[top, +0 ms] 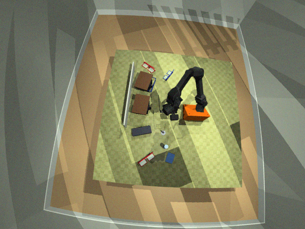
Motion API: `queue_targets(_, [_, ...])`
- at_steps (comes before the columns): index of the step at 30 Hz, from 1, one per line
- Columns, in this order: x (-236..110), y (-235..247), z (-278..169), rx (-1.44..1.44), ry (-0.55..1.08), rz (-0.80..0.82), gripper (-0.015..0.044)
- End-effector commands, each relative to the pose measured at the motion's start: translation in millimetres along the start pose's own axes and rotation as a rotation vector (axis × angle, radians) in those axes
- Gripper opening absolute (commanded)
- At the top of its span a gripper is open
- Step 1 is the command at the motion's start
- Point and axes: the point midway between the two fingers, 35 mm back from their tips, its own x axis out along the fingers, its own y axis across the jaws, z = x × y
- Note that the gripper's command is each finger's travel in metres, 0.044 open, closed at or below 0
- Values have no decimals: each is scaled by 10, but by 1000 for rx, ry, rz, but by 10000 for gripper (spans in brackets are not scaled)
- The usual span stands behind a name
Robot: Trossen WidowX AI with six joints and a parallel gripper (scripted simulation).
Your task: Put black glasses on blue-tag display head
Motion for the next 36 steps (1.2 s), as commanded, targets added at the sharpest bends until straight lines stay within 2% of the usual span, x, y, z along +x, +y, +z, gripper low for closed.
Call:
queue_targets(1, [50,-10,-4,-3,2,-5,0])
queue_targets(36, [402,0,31,-3,0,-2,0])
